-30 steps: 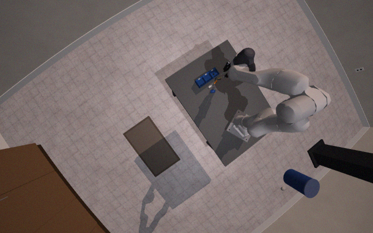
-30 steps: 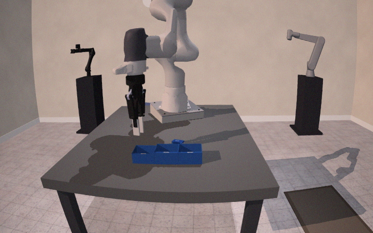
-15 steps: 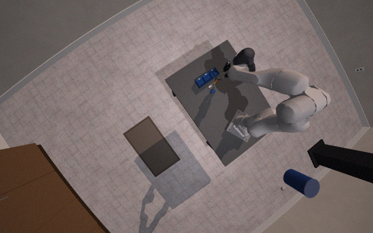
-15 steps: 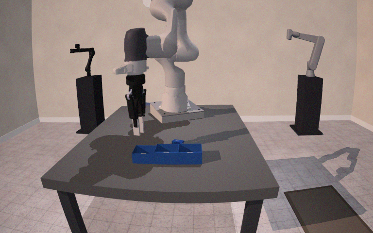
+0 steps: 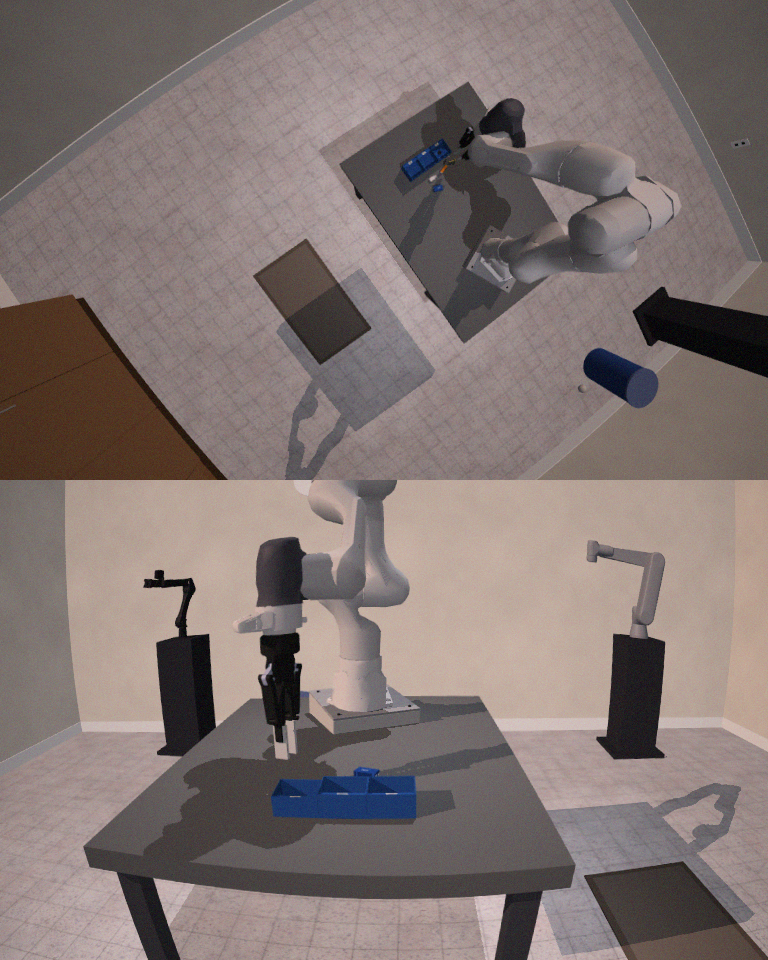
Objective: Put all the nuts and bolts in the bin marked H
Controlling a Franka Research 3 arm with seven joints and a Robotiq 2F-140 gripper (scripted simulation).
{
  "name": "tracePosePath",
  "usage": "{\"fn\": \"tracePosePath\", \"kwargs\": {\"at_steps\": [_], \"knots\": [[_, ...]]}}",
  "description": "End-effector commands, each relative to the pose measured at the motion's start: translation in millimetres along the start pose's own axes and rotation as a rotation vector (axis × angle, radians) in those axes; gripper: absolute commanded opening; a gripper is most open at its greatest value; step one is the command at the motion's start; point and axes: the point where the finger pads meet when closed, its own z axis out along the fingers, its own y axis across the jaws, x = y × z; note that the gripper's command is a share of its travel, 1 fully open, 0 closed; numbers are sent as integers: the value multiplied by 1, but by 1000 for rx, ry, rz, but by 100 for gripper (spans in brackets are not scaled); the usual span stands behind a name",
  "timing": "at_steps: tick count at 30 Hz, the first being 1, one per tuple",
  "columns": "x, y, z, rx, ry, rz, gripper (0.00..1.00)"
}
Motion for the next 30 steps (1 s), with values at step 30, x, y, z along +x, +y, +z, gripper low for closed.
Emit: {"fn": "tracePosePath", "kwargs": {"at_steps": [30], "knots": [[-1,-6,61,2,3,0,18]]}}
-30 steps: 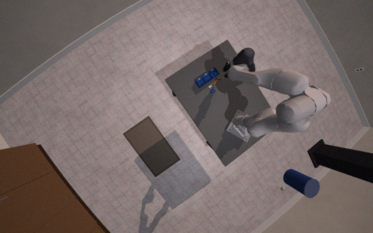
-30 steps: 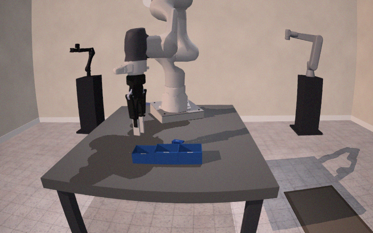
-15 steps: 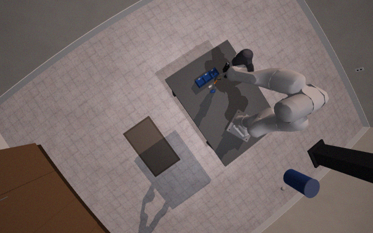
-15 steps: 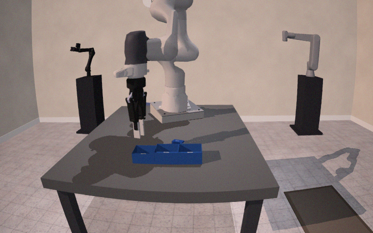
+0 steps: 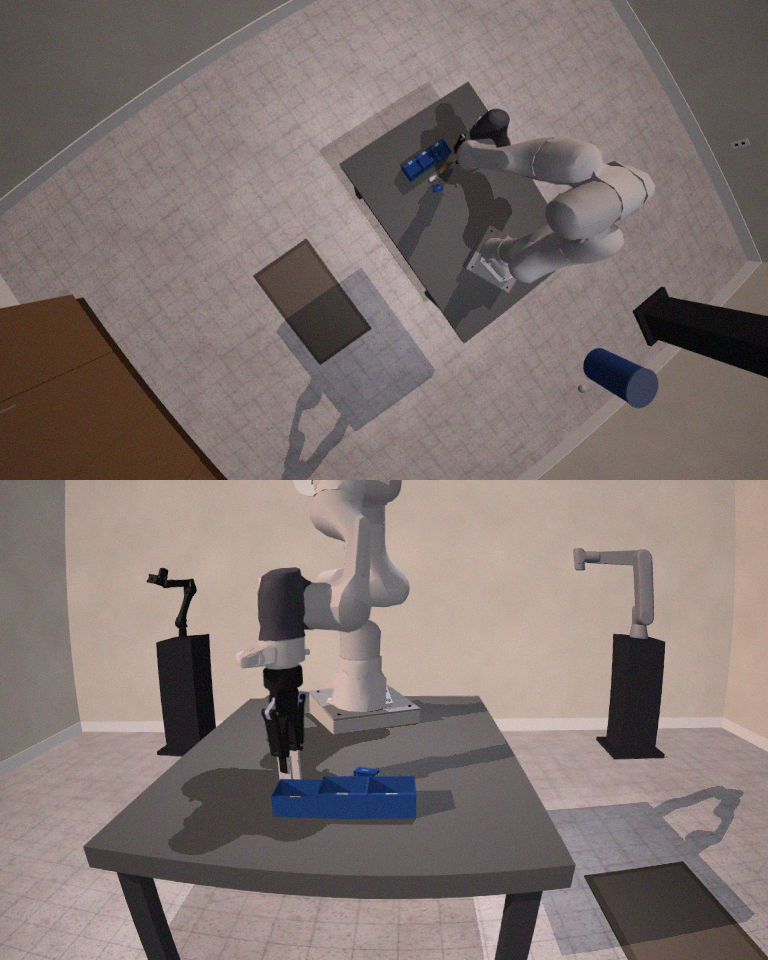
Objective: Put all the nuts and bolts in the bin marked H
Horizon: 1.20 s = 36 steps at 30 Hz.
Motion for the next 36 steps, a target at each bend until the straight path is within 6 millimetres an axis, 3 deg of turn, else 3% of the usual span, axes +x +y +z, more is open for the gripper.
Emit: {"fn": "tracePosePath", "kwargs": {"at_steps": [1,12,36], "knots": [[1,-9,-1,22,-7,-25,18],[2,-7,11,22,-7,-25,18],[2,-4,11,22,-7,-25,18]]}}
